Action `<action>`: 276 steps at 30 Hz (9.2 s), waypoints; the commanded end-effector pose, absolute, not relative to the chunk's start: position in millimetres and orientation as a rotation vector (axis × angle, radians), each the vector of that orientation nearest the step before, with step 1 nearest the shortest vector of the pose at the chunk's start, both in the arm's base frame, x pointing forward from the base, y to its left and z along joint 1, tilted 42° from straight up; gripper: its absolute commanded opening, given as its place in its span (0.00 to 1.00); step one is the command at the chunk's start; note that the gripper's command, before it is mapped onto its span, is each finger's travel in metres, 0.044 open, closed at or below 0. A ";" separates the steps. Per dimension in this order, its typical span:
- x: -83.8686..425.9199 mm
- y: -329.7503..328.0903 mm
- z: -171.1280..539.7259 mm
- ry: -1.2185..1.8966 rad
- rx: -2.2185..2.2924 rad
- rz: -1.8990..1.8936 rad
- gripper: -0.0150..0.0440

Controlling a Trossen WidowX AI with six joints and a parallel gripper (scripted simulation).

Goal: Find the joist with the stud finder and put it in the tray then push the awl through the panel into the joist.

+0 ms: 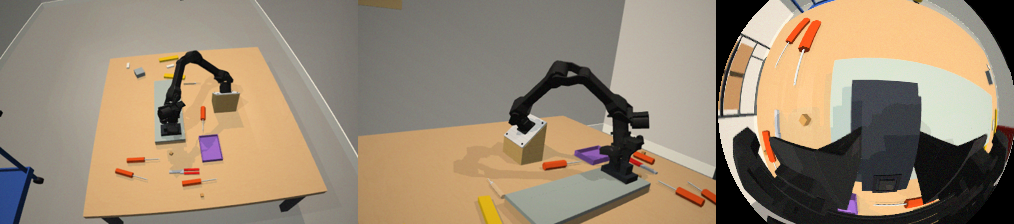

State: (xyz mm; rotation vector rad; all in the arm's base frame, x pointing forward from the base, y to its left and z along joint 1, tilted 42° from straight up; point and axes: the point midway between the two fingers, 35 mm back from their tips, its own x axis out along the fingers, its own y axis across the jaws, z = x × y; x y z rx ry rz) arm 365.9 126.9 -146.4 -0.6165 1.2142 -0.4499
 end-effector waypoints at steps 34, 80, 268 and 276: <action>365.6 107.8 -131.5 1.218 -0.615 -0.447 0.25; 366.2 58.6 -90.1 1.218 -0.618 -0.449 0.25; 368.9 -139.7 83.7 1.217 -0.630 -0.457 0.25; 369.0 -148.1 91.3 1.217 -0.630 -0.457 0.25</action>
